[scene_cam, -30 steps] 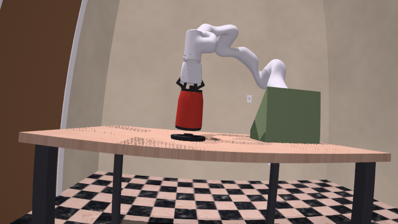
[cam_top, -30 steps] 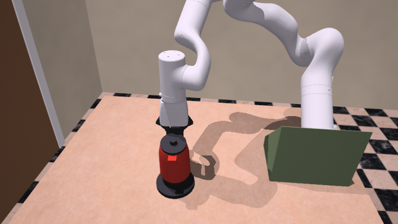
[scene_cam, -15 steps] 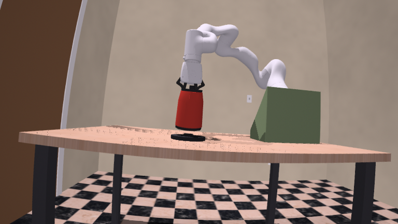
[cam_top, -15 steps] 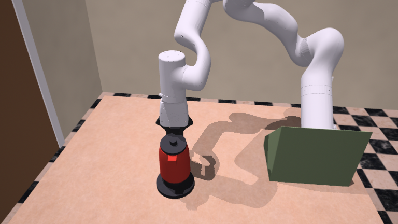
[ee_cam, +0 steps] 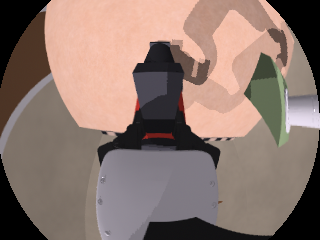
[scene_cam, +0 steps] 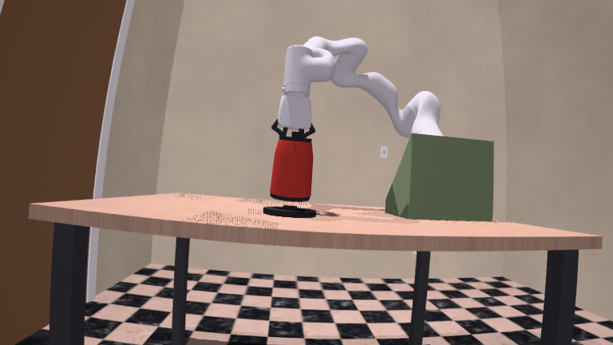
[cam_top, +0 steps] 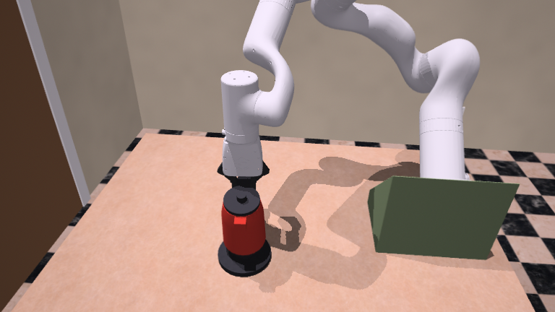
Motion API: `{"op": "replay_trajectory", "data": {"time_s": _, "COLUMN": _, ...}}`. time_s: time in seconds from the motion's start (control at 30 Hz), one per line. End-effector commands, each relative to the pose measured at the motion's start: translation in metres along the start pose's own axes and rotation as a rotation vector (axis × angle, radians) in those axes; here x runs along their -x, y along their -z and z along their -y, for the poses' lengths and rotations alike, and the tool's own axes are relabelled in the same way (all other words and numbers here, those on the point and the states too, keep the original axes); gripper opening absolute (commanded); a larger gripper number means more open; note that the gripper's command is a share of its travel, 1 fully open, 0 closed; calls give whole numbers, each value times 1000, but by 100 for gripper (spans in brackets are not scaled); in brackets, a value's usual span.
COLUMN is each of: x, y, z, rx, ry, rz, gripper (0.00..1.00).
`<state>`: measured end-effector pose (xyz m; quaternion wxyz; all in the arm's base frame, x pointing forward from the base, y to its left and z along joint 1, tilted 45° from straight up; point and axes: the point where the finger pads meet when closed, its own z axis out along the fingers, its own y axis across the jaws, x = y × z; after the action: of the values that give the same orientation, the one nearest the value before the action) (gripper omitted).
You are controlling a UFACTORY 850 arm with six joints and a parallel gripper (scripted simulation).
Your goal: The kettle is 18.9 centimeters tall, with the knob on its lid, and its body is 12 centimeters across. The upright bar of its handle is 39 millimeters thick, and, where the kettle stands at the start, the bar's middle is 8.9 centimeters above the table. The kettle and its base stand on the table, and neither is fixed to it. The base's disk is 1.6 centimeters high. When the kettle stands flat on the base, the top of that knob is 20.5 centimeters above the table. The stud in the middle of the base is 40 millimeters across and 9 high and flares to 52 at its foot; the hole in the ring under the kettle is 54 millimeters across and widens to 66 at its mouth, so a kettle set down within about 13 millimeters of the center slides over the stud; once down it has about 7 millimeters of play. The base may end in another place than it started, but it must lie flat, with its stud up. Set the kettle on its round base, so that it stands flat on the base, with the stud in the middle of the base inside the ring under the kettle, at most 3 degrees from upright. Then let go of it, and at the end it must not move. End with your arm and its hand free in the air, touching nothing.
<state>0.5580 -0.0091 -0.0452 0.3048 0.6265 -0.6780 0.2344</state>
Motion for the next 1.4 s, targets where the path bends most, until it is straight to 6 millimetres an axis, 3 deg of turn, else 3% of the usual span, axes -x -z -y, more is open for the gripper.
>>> {"op": "replay_trajectory", "data": {"time_s": 0.0, "x": 0, "y": 1, "z": 1, "rx": -2, "ry": -1, "rz": 1, "gripper": 0}}
{"op": "replay_trajectory", "data": {"time_s": 1.37, "x": 4, "y": 1, "z": 1, "rx": -2, "ry": -1, "rz": 1, "gripper": 0}}
